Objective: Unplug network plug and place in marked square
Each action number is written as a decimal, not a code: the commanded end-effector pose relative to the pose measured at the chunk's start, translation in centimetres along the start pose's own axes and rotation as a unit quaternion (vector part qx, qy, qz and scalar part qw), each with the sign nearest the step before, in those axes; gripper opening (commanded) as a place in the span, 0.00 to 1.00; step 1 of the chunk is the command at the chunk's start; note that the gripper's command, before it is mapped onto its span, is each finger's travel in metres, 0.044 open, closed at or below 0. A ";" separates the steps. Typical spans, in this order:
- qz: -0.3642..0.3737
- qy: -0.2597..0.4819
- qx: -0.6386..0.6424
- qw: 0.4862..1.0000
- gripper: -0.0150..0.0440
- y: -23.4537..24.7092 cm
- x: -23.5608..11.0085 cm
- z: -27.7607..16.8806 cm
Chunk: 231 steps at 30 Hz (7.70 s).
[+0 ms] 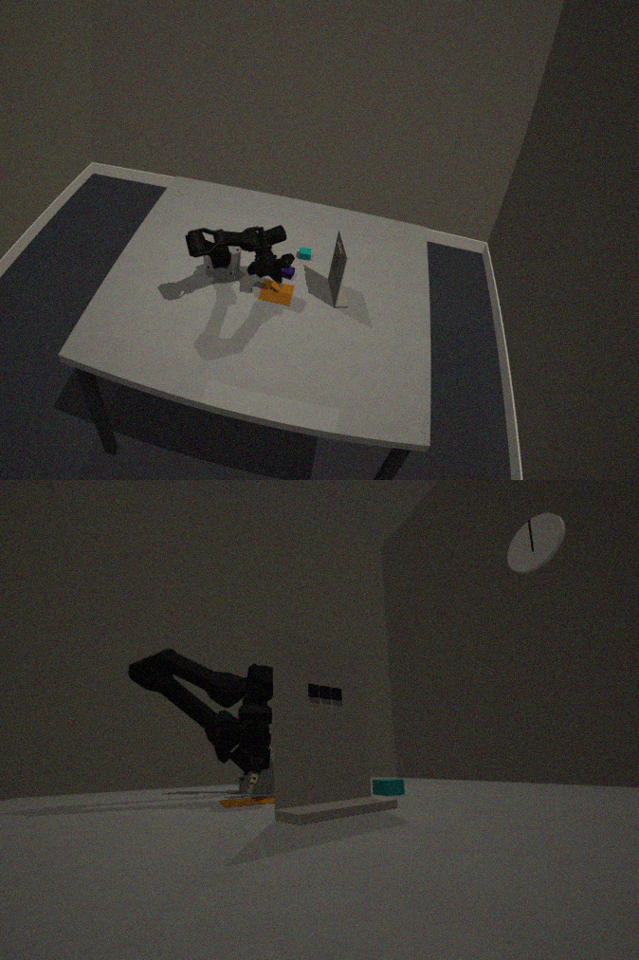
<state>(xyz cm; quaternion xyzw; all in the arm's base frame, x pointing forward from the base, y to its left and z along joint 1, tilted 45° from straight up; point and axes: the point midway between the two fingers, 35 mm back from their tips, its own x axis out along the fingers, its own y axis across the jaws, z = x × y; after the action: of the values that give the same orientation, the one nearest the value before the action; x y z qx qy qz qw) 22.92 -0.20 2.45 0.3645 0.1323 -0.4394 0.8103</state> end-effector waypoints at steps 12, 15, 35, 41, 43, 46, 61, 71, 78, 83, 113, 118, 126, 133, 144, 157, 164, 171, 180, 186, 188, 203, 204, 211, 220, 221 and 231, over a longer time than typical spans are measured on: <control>0.000 0.001 -0.003 1.000 0.25 -0.9 1.1 0.0; 0.000 0.001 -0.003 1.000 0.25 -1.0 1.3 0.1; 0.003 -0.002 -0.004 1.000 0.25 -1.9 2.4 0.4; 0.003 -0.002 -0.004 1.000 0.25 -2.0 2.6 0.5; 0.003 -0.004 -0.002 1.000 0.25 -1.9 2.5 0.5; 0.003 -0.004 -0.002 1.000 0.25 -1.9 2.5 0.5; 0.003 -0.003 -0.002 1.000 0.52 -1.9 2.4 0.5; 0.001 -0.001 -0.002 1.000 0.52 -1.9 1.7 0.3; 0.001 0.000 -0.002 1.000 0.52 -1.9 1.2 0.2; 0.000 0.000 -0.002 1.000 0.52 -1.9 0.8 0.2; -0.001 0.004 -0.003 1.000 0.52 -1.1 -1.3 -0.1; -0.002 0.005 -0.003 1.000 0.52 -0.8 -1.7 -0.2; -0.003 0.006 -0.003 1.000 0.52 -0.3 -2.4 -0.3; -0.003 0.006 -0.003 1.000 0.52 0.1 -3.0 -0.3; -0.003 0.006 -0.003 1.000 0.52 0.8 -4.0 -0.3; -0.002 0.004 -0.003 1.000 0.52 1.5 -5.4 -0.2; -0.001 0.003 -0.003 1.000 0.52 1.9 -6.1 -0.1; 0.000 0.001 -0.004 1.000 0.52 2.2 -6.9 0.1; -0.002 0.004 -0.005 1.000 0.52 2.9 -7.7 -0.1; -0.002 0.005 -0.005 1.000 0.52 4.0 -9.0 -0.2; -0.002 0.005 -0.005 1.000 0.52 4.4 -9.4 -0.2; -0.002 0.006 -0.009 1.000 0.52 6.6 -12.9 -0.2; -0.002 0.006 -0.009 1.000 0.52 6.8 -13.1 -0.2; 0.000 0.003 -0.006 1.000 0.52 7.7 -14.7 0.0; 0.001 0.001 -0.004 1.000 0.65 8.3 -15.8 0.1; 0.001 0.001 -0.004 1.000 0.70 8.3 -15.8 0.1; 0.001 0.001 -0.004 1.000 1.00 8.3 -15.8 0.1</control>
<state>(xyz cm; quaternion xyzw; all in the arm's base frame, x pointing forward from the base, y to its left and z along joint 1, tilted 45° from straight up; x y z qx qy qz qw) 20.49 12.30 14.90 0.3610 0.1339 -0.4364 0.8132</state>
